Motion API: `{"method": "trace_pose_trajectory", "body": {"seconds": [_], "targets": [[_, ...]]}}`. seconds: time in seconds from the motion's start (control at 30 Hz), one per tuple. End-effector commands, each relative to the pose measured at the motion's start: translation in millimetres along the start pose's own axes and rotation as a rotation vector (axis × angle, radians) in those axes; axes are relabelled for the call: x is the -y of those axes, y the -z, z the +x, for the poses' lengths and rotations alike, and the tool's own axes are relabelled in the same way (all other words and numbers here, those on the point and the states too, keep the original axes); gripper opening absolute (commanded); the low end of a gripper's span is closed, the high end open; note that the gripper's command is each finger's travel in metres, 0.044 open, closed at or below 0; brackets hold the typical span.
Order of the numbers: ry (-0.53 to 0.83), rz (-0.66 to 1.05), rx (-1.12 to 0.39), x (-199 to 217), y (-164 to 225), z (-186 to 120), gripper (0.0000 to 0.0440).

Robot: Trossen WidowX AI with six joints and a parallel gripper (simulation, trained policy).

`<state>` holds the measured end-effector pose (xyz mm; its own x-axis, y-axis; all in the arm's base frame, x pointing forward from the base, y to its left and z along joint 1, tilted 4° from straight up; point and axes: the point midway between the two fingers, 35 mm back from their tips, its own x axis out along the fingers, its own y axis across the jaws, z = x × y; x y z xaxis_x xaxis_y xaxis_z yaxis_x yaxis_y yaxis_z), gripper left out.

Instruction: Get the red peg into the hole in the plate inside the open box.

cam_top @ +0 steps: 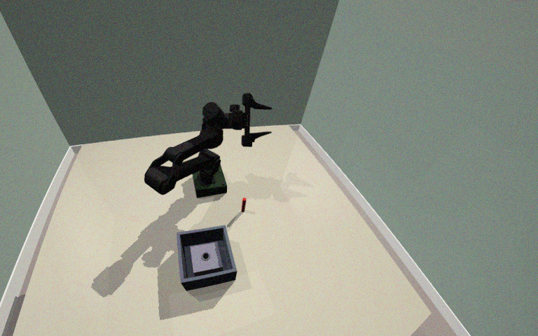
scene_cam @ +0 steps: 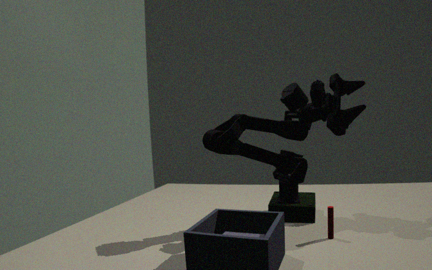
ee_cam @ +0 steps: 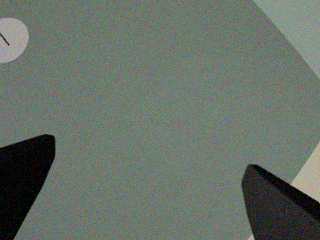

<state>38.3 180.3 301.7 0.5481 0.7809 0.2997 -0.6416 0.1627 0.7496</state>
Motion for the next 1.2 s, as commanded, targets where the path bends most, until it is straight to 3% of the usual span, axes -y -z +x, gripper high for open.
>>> {"method": "trace_pose_trajectory", "body": {"seconds": [0.0,0.07,0.37,0.63,0.87,1.17], "targets": [[-0.001,-0.005,0.008,-3,-4,2,0.042],[-0.005,-0.018,0.029,-11,-13,7,0.044],[-0.024,-0.177,0.162,-59,-76,41,0.044],[0.024,-0.362,0.241,-74,-114,73,0.044],[0.142,-0.491,0.199,-51,-122,105,0.0439],[0.404,-0.519,0.047,28,-117,130,0.0432]]}}
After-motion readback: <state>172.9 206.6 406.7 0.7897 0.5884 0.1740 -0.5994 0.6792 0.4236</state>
